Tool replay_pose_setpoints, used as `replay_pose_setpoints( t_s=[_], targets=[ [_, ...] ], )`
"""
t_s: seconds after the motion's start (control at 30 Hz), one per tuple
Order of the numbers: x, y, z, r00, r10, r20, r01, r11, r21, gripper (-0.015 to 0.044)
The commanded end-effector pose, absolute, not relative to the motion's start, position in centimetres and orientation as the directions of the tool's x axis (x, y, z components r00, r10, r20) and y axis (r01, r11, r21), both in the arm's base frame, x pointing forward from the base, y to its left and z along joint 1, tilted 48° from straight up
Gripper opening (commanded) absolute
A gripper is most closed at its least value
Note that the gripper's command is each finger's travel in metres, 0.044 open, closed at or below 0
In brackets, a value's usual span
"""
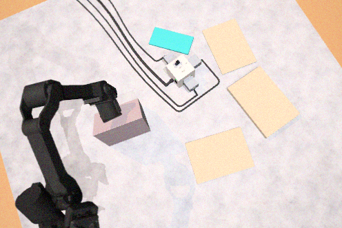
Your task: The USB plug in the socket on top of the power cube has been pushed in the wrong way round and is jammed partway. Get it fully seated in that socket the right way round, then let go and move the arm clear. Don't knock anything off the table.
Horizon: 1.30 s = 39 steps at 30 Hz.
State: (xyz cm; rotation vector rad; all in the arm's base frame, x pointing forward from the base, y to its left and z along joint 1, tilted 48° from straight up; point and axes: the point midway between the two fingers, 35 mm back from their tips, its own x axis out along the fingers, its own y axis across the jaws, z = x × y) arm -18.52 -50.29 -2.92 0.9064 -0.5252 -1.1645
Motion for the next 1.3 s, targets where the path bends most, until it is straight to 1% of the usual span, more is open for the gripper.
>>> replay_pose_setpoints(
  t_s=[0.0,0.03,0.13,0.2,0.3,0.57,0.77,0.93,1.1,1.27],
  targets=[
    [-18.1,-50.5,-2.9,0.345,-0.933,-0.098,0.546,0.115,0.830,0.0426],
    [-17.0,-50.9,-2.8,0.367,-0.923,-0.111,0.533,0.111,0.839,0.0440],
    [-10.7,-52.6,-2.5,0.478,-0.859,-0.183,0.473,0.076,0.878,0.0440],
    [-8.4,-52.9,-2.3,0.501,-0.840,-0.209,0.475,0.065,0.878,0.0440],
    [-3.5,-53.2,-2.1,0.555,-0.788,-0.267,0.476,0.037,0.879,0.0440],
    [9.8,-50.6,-1.1,0.721,-0.560,-0.408,0.436,-0.092,0.895,0.0440],
    [18.2,-45.8,-0.3,0.795,-0.344,-0.499,0.468,-0.175,0.866,0.0440],
    [23.9,-40.4,0.6,0.812,-0.152,-0.563,0.526,-0.229,0.819,0.0440],
    [28.1,-34.1,1.7,0.787,0.043,-0.615,0.604,-0.259,0.754,0.0440],
    [31.0,-27.2,3.0,0.720,0.232,-0.654,0.694,-0.260,0.672,0.0440]
  ],
)
